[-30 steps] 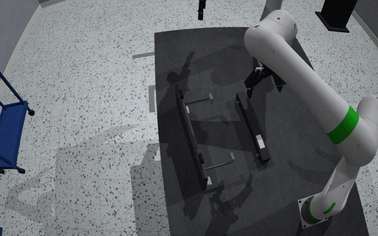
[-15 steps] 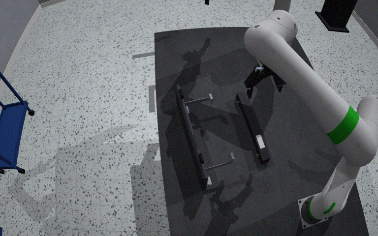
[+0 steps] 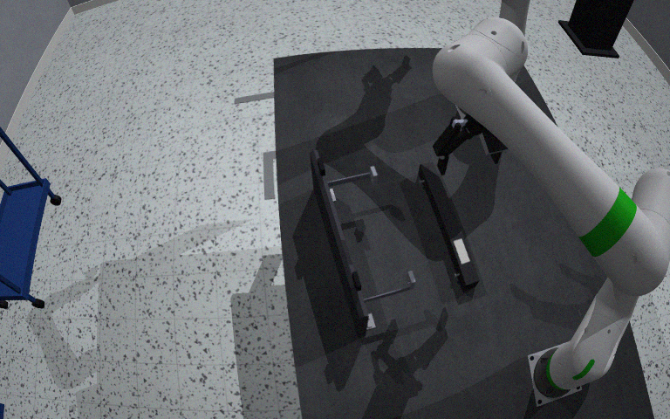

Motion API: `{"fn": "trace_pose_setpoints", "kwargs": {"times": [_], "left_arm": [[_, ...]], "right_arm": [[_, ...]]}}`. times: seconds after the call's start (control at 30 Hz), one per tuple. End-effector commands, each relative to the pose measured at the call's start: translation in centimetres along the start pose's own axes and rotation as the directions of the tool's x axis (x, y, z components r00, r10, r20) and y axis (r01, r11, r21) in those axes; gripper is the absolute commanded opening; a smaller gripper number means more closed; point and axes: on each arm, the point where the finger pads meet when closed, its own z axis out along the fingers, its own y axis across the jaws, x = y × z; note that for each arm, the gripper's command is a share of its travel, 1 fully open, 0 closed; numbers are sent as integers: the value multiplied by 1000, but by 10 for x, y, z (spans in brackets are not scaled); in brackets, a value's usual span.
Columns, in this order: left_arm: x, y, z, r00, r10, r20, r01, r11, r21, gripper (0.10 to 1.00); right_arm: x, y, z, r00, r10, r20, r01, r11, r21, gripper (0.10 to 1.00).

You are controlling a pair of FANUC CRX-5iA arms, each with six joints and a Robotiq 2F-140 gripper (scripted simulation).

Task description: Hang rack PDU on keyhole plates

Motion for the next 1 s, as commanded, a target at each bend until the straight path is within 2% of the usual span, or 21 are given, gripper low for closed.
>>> {"fn": "trace_pose_setpoints", "kwargs": {"times": [0.0,0.13,0.3,0.6,0.93,0.97], "left_arm": [[0,0,-1,1000,0,3,0,1000,-1,1000],[0,0,-1,1000,0,3,0,1000,-1,1000],[0,0,-1,1000,0,3,0,1000,-1,1000],[0,0,-1,1000,0,3,0,1000,-1,1000],[0,0,-1,1000,0,3,0,1000,-1,1000],[0,0,-1,1000,0,3,0,1000,-1,598]], "right_arm": [[3,60,-6,990,143,1,-143,990,-5,1000],[-2,98,-9,972,236,0,-236,972,-10,1000],[-9,131,-11,949,315,0,-315,949,-15,1000],[-14,152,-13,931,365,-1,-365,931,-17,1000],[-15,156,-13,928,373,-1,-373,928,-18,1000],[-15,156,-13,928,373,-1,-373,928,-18,1000]]}}
